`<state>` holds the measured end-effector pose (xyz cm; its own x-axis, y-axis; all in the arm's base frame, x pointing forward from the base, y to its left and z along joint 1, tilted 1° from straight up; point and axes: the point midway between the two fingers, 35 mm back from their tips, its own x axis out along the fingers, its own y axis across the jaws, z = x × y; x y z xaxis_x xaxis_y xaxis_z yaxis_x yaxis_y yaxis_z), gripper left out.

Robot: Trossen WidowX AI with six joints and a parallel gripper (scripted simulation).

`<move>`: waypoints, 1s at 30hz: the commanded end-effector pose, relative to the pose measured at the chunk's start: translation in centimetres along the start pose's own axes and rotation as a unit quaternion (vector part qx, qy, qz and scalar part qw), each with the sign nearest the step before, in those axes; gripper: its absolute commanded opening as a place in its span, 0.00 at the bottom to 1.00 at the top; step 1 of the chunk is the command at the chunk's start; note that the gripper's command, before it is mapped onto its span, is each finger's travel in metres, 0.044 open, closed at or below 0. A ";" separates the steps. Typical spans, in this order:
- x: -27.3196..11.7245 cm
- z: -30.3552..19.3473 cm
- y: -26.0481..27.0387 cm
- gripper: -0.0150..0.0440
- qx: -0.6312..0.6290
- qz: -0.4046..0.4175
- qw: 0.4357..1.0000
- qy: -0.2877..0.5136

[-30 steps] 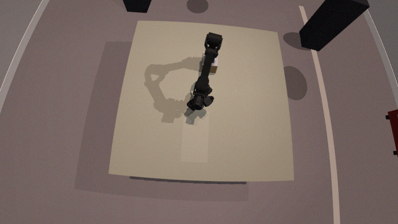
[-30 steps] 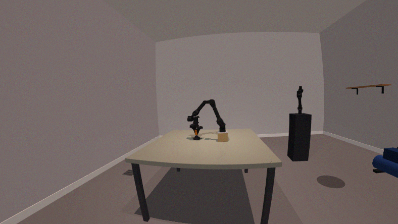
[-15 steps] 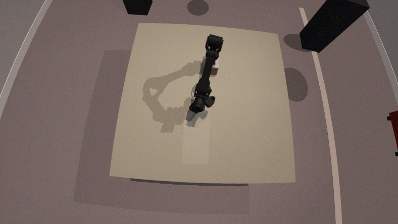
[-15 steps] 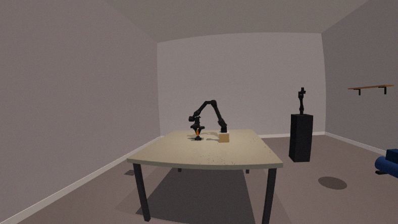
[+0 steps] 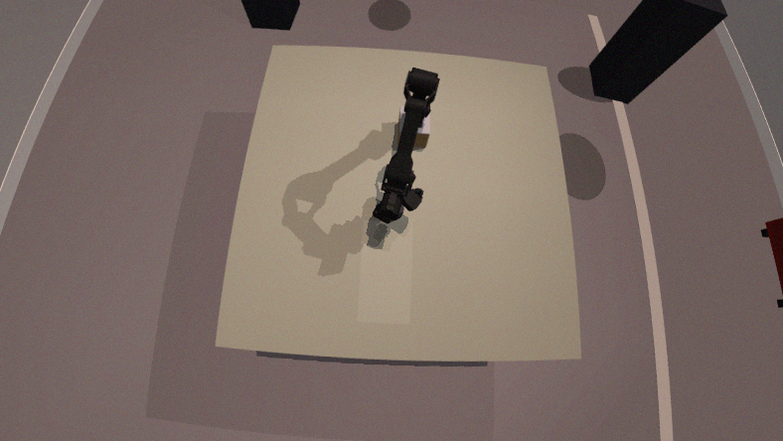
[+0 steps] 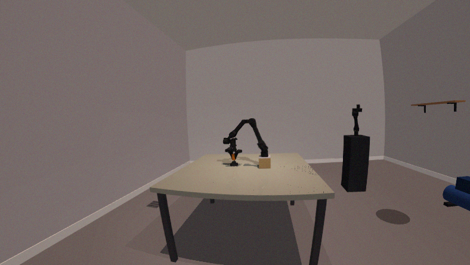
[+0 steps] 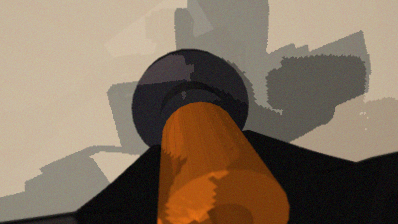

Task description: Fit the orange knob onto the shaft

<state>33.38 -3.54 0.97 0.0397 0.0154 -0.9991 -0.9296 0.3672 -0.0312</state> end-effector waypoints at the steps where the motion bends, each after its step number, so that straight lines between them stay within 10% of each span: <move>1: 0.0 0.1 0.1 0.25 -0.003 -0.001 1.000 -0.002; 30: -0.3 0.1 -0.3 0.25 -0.107 -0.001 0.994 -0.002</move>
<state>33.53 -3.53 1.22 0.0392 0.0155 -0.9991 -0.9797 0.1974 -0.0353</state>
